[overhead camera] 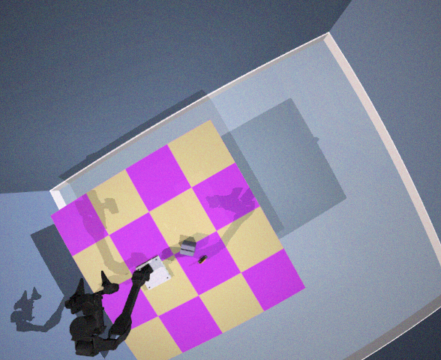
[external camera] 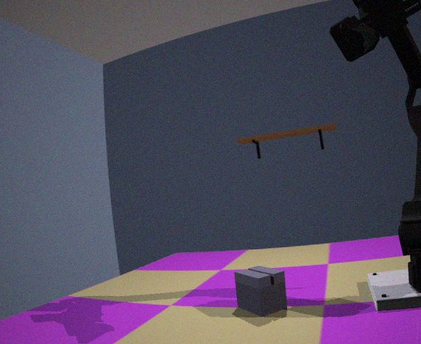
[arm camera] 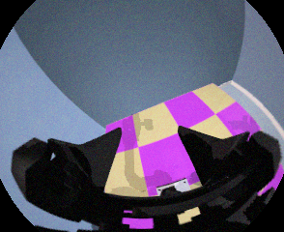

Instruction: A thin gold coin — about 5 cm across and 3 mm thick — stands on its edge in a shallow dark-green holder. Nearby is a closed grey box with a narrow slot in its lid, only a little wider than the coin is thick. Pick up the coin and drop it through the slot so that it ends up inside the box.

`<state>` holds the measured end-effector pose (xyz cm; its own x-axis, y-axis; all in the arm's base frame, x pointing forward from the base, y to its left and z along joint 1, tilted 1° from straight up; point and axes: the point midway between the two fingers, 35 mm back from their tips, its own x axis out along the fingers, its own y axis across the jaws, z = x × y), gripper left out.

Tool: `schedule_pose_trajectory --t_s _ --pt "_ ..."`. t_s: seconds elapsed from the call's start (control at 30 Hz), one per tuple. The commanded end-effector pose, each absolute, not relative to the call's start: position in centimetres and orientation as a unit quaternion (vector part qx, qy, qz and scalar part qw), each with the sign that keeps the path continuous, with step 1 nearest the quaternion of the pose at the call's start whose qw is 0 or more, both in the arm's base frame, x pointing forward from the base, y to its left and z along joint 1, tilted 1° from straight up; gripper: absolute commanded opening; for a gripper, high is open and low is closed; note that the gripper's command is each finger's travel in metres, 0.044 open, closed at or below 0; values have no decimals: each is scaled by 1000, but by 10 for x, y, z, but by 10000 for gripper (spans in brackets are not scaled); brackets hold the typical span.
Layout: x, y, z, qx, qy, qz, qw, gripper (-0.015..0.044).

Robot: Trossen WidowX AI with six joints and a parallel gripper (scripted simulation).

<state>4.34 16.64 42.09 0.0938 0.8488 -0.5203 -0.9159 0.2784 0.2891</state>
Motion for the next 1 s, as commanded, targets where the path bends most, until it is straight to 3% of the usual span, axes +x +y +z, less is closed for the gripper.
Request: schedule_pose_trajectory --t_s 0.0,0.27,0.6,0.97 --pt "44 167 420 -55 309 596 739 374" --pt "104 178 395 -79 347 510 783 164" --pt "247 138 327 -100 454 309 830 161" --pt "341 -4 228 -80 590 117 795 161"
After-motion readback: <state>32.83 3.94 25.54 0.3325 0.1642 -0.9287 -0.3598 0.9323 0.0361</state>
